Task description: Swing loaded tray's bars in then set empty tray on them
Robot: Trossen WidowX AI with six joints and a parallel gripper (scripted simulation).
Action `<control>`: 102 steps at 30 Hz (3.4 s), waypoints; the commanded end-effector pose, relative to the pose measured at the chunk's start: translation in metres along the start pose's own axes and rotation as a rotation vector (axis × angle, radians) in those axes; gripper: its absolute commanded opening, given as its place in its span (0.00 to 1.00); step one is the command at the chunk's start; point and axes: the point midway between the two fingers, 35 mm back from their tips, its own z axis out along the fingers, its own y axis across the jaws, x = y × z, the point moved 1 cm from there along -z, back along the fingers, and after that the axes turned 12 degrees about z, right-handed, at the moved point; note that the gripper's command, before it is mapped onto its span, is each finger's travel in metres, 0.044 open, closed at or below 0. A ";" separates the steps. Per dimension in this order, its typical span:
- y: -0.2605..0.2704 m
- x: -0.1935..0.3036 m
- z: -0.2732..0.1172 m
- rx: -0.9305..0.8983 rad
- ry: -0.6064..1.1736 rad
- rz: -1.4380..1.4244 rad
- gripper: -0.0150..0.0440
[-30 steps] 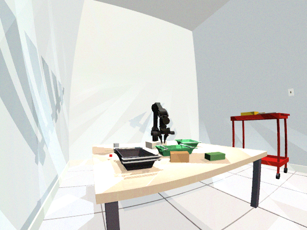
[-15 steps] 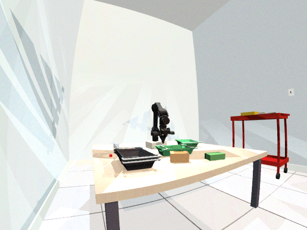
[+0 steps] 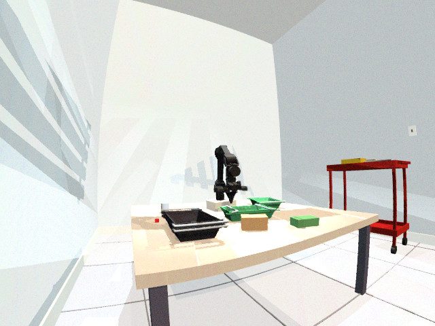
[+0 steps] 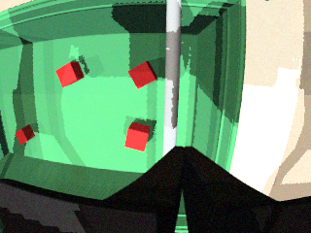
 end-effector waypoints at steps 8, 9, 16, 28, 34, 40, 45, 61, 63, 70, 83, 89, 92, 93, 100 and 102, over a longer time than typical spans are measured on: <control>0.000 0.000 0.000 0.000 0.000 0.000 0.25; 0.000 0.000 0.000 0.000 0.000 0.000 0.25; 0.000 0.000 0.000 0.000 0.000 0.000 0.25; 0.000 0.000 0.000 0.000 0.000 0.000 0.25; 0.000 0.000 0.000 0.000 0.000 0.000 0.25; 0.000 0.000 0.000 0.000 0.000 0.000 0.52; 0.001 -0.006 -0.031 -0.001 -0.006 -0.001 0.74; 0.092 0.031 -0.095 -0.019 -0.010 -0.500 1.00; 0.121 0.050 -0.090 -0.024 -0.010 -0.674 1.00; 0.203 0.137 -0.071 -0.032 -0.019 -1.282 1.00; 0.250 0.343 -0.030 -0.048 -0.022 -2.479 1.00; 0.227 0.421 -0.011 -0.051 -0.017 -2.984 1.00; 0.225 0.423 -0.010 -0.051 -0.016 -3.000 1.00; 0.225 0.423 -0.010 -0.051 -0.016 -3.000 1.00; 0.227 0.424 -0.001 -0.051 -0.016 -3.000 1.00; 0.228 0.425 0.008 -0.051 -0.016 -3.000 1.00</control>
